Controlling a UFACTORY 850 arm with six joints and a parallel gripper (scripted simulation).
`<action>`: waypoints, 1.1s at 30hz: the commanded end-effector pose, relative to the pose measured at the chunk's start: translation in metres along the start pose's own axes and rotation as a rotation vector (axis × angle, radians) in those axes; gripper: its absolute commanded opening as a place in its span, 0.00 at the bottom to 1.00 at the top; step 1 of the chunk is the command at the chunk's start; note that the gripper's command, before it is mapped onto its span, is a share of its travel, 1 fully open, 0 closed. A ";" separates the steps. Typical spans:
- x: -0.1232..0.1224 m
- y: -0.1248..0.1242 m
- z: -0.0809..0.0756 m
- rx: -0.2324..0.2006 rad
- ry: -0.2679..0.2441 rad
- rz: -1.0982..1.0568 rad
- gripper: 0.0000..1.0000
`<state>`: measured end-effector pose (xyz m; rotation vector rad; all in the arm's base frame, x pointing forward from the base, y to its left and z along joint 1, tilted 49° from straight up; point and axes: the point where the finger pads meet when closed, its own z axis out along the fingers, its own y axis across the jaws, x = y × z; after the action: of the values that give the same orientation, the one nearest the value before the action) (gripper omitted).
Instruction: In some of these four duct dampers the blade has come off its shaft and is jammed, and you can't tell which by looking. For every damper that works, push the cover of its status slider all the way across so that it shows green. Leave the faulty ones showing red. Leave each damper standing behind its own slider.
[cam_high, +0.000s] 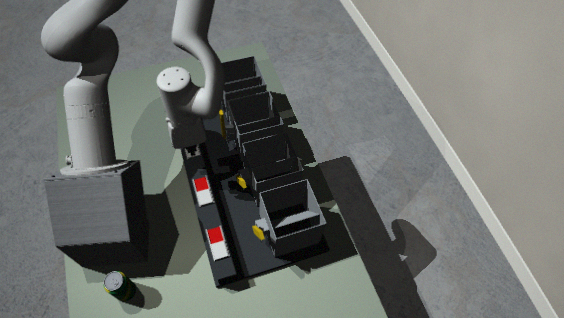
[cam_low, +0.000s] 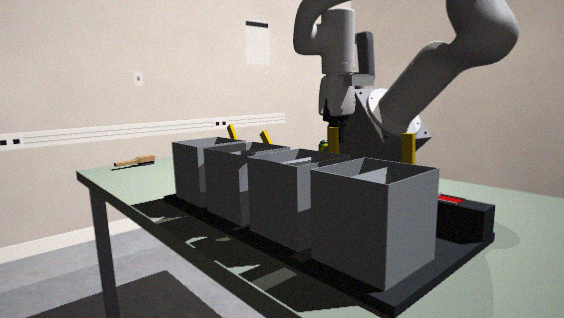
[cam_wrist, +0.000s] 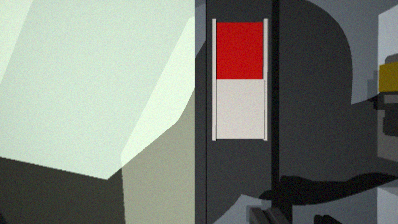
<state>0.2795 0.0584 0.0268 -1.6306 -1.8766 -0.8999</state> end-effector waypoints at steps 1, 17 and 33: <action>0.000 0.001 0.010 -0.003 -0.001 -0.001 0.00; 0.000 0.001 0.018 -0.003 -0.001 -0.001 0.00; -0.048 0.002 0.018 -0.003 -0.001 -0.001 0.00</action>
<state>0.2834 0.0652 0.0070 -1.6313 -1.8783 -0.9019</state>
